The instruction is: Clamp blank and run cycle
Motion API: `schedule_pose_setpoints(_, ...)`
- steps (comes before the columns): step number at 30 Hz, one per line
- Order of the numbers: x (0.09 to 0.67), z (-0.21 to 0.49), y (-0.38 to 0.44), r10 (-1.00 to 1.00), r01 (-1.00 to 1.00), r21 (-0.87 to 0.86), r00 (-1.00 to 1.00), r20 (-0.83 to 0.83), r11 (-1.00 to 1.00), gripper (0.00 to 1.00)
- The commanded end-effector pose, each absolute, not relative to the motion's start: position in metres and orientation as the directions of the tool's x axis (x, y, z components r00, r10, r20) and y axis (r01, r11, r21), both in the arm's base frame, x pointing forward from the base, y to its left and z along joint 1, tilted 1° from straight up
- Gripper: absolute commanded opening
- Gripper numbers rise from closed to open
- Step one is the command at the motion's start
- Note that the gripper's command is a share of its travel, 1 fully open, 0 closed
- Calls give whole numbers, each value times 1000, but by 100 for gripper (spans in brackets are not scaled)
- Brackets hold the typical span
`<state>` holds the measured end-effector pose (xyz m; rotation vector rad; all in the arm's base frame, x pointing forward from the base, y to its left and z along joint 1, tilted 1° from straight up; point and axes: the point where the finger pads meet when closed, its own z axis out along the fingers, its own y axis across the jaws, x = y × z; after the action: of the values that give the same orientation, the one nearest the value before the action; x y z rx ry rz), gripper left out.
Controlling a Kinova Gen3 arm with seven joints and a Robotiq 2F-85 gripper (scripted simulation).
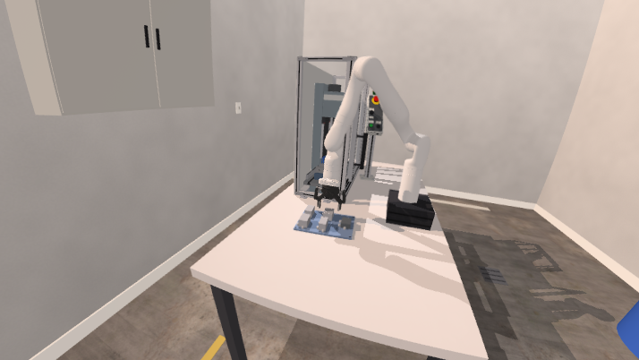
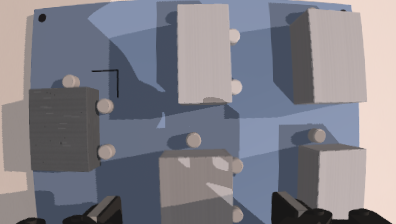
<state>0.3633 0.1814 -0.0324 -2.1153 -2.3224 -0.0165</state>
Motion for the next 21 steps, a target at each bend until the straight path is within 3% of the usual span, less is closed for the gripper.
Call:
schedule_pose_setpoints(1, 364, -32, 182, 996, 996, 9, -93, 8, 93, 100)
schedule_pose_setpoints(21, 364, -37, 182, 996, 996, 9, -93, 8, 93, 100)
